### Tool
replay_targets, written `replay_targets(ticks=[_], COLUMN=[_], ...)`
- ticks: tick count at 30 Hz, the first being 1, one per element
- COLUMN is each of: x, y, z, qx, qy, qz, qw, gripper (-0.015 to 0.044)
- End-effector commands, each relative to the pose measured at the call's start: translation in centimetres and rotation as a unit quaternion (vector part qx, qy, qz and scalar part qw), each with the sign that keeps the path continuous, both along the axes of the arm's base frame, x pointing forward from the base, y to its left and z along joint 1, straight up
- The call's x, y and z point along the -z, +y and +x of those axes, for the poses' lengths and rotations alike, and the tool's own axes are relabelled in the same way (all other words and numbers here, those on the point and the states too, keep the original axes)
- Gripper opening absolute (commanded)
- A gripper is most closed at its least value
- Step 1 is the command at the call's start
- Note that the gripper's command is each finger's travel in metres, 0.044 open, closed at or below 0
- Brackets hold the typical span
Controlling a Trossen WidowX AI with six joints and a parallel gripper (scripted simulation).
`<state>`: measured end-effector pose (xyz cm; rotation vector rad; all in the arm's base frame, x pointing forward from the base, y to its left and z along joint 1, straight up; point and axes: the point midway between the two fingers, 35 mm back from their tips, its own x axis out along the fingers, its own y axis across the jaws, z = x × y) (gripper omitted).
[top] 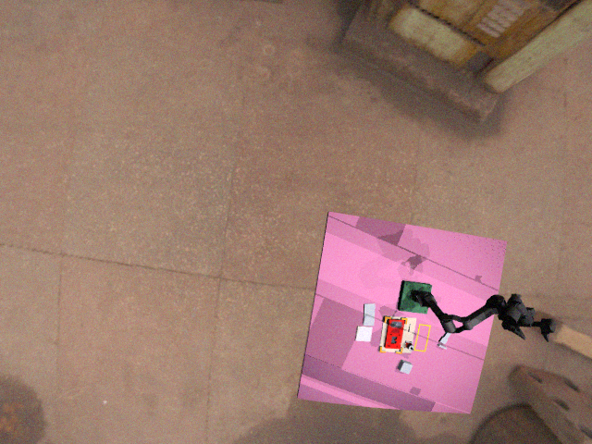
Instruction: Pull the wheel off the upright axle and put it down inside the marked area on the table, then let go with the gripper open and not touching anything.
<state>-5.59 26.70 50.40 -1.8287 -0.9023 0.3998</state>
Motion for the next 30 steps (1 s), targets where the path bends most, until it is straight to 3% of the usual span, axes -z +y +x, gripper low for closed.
replay_targets(ticks=[1, 4, 11, 20, 30], x=[0.0, -0.3, -0.1, 2.6, 7.6], y=[0.1, 1.6, 6.4, 12.1, 14.6], z=[0.1, 0.8, 4.0, 10.5, 18.4], qx=[0.002, 0.036, 0.122, 0.169, 0.133], qy=[-0.006, -0.095, -0.332, -0.546, -0.615], qz=[-0.004, -0.059, -0.245, -0.479, -0.635], qw=[1.000, 0.993, 0.903, 0.667, 0.448], gripper=[0.0374, 0.0300, 0.0300, 0.0300, 0.0300])
